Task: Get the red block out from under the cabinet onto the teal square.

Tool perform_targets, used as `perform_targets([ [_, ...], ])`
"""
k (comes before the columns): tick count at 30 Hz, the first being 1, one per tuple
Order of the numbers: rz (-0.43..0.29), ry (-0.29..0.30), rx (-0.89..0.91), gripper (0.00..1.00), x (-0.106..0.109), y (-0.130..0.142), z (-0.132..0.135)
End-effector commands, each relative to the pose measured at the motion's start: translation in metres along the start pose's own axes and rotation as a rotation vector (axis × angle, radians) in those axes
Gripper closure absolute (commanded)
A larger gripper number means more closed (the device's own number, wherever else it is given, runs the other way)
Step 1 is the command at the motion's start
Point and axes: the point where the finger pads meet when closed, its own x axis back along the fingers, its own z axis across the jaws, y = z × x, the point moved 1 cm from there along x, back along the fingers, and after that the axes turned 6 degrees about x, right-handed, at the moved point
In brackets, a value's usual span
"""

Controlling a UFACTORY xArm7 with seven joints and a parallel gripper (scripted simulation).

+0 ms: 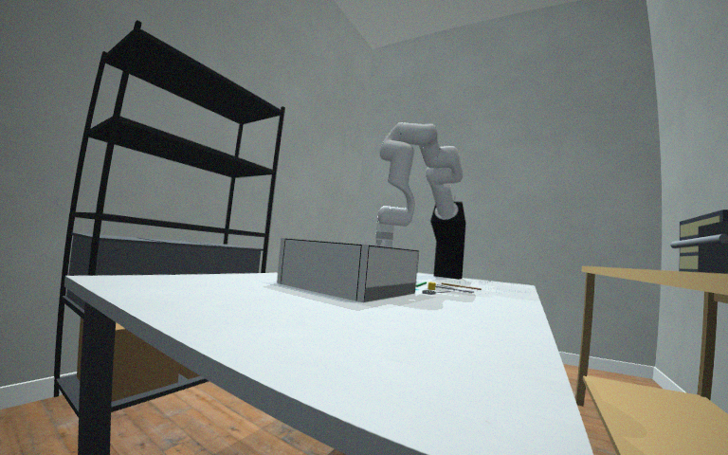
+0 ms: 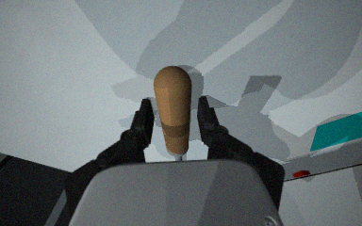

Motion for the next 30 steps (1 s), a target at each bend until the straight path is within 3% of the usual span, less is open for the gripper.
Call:
perform_targets([
  [1,-0.002,-0.001,-0.001,0.42,0.0001,0.0009,-0.0004],
  [15,-0.002,-0.001,-0.001,0.42,0.0001,0.0009,-0.0004],
  [16,-0.002,-0.001,-0.001,1.00,0.0001,0.0009,-0.0004],
  [30,-0.002,-0.001,-0.001,1.00,0.0001,0.0009,-0.0004],
])
